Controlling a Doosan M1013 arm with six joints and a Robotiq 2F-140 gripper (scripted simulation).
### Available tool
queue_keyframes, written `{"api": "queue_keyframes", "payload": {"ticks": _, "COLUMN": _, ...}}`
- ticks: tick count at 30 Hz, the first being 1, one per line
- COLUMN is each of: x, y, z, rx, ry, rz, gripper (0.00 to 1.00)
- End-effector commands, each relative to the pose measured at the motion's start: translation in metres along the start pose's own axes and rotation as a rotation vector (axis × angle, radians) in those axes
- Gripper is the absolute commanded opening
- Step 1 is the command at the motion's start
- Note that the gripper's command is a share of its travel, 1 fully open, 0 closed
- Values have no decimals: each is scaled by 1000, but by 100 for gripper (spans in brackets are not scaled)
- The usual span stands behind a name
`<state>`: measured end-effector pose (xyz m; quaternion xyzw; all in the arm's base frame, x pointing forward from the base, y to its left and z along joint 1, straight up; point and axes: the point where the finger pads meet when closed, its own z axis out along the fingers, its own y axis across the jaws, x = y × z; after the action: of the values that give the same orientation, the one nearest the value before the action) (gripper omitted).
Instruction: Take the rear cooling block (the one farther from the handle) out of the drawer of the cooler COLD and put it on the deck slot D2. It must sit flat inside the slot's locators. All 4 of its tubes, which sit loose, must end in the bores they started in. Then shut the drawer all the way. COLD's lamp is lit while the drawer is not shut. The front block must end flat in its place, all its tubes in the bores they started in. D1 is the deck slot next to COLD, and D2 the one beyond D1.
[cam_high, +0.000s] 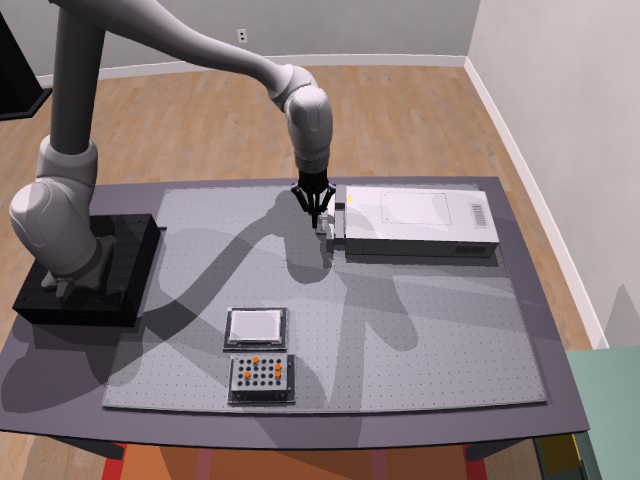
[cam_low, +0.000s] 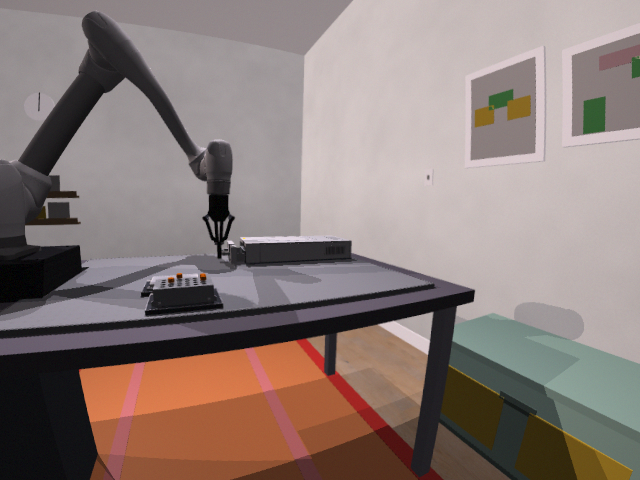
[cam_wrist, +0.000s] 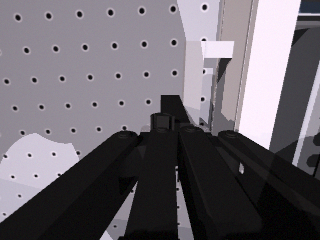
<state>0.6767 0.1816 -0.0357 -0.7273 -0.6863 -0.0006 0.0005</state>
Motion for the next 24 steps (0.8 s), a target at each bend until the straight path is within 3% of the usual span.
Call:
{"api": "queue_keyframes", "payload": {"ticks": 1, "x": 0, "y": 2, "z": -1, "rx": -1, "ry": 1, "rz": 0, "gripper": 10}}
{"api": "queue_keyframes", "payload": {"ticks": 24, "x": 0, "y": 9, "z": -1, "rx": -1, "ry": 1, "rz": 0, "gripper": 10}}
